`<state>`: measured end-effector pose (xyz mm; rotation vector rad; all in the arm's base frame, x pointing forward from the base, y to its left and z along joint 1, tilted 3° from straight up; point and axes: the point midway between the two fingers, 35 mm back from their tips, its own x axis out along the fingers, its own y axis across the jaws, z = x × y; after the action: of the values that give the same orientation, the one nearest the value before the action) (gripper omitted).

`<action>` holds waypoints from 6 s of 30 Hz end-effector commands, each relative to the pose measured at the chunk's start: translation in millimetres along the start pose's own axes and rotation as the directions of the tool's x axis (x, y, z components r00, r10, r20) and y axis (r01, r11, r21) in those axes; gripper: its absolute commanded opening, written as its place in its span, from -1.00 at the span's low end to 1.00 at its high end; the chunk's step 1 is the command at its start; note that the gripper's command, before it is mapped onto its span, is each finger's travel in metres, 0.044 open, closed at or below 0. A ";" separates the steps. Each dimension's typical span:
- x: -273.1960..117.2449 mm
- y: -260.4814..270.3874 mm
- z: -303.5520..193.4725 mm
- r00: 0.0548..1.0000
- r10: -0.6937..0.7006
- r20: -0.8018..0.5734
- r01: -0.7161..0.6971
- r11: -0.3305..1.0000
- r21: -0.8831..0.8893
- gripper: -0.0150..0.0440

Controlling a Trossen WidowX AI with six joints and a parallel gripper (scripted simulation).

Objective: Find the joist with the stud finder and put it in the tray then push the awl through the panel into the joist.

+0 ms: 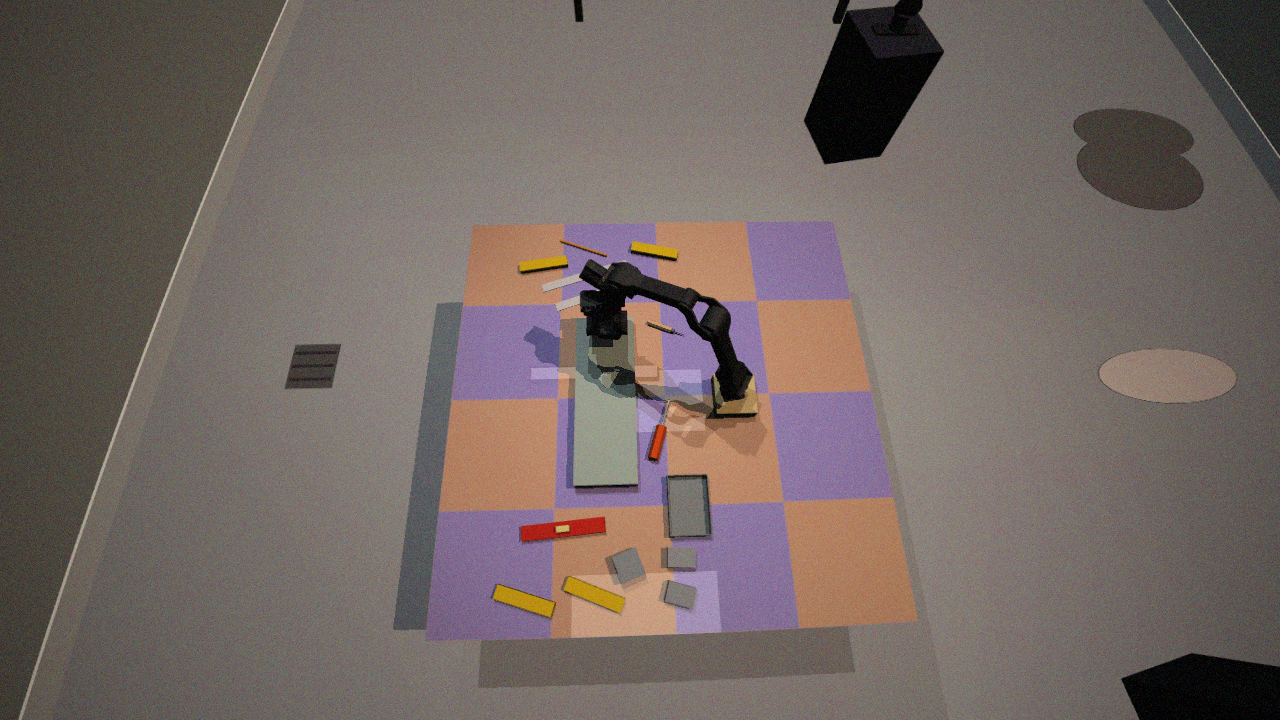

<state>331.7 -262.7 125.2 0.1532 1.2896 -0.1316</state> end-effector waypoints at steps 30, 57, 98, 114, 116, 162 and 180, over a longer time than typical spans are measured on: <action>-11.7 158.4 35.6 0.996 0.092 0.004 -0.084 0.927 -0.366 -0.49; -14.2 339.6 -9.3 0.977 0.206 -0.062 -0.187 0.667 -0.722 -0.49; -52.9 514.5 -202.2 0.920 0.304 -0.246 -0.269 0.037 -0.962 -0.49; -41.0 521.9 -219.9 0.916 0.306 -0.259 -0.270 -0.005 -0.963 -0.49; -37.4 522.4 -220.7 0.916 0.306 -0.259 -0.270 -0.005 -0.963 -0.49; 35.7 523.0 -242.5 0.916 0.306 -0.259 -0.271 -0.005 -0.963 -0.49; 39.1 521.8 -244.4 0.916 0.301 -0.264 -0.274 -0.011 -0.962 0.58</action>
<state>206.7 295.1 42.2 -0.8460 1.0122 1.2098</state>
